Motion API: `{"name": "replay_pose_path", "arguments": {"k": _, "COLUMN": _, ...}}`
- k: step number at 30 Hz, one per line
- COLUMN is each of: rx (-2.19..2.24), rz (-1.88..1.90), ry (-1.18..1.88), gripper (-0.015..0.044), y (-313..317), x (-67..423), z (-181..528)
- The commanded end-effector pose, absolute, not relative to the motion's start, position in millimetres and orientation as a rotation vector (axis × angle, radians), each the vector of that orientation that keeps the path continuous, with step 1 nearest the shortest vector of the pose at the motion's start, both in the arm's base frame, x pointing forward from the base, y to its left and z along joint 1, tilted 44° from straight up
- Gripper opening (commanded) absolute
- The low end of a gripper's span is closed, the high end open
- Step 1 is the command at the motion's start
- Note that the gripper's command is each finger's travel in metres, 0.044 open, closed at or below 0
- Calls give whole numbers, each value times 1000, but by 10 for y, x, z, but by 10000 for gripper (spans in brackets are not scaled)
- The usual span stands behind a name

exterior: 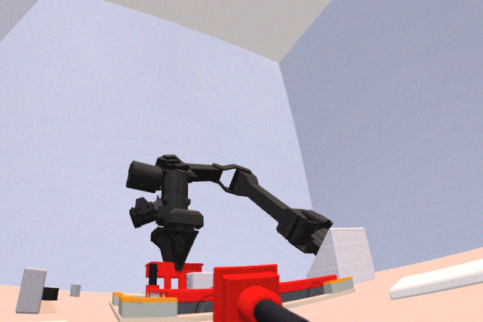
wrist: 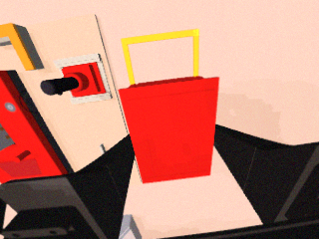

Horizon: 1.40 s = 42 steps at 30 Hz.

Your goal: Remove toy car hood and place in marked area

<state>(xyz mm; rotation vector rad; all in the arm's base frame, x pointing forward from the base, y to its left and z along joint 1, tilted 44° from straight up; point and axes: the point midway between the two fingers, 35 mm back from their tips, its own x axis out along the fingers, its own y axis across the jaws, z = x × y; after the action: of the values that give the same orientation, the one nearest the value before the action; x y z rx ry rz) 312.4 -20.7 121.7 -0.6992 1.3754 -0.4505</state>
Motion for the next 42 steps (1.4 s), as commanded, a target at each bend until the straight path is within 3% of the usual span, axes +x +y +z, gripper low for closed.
{"name": "replay_pose_path", "arguments": {"k": 1, "rx": -708, "rz": -451, "ry": 1378, "gripper": 0, "y": -231, "x": 3116, "z": 1193}}
{"name": "replay_pose_path", "arguments": {"k": 42, "rx": -710, "rz": -455, "ry": 1377, "gripper": 0, "y": -394, "x": 3130, "z": 1040}}
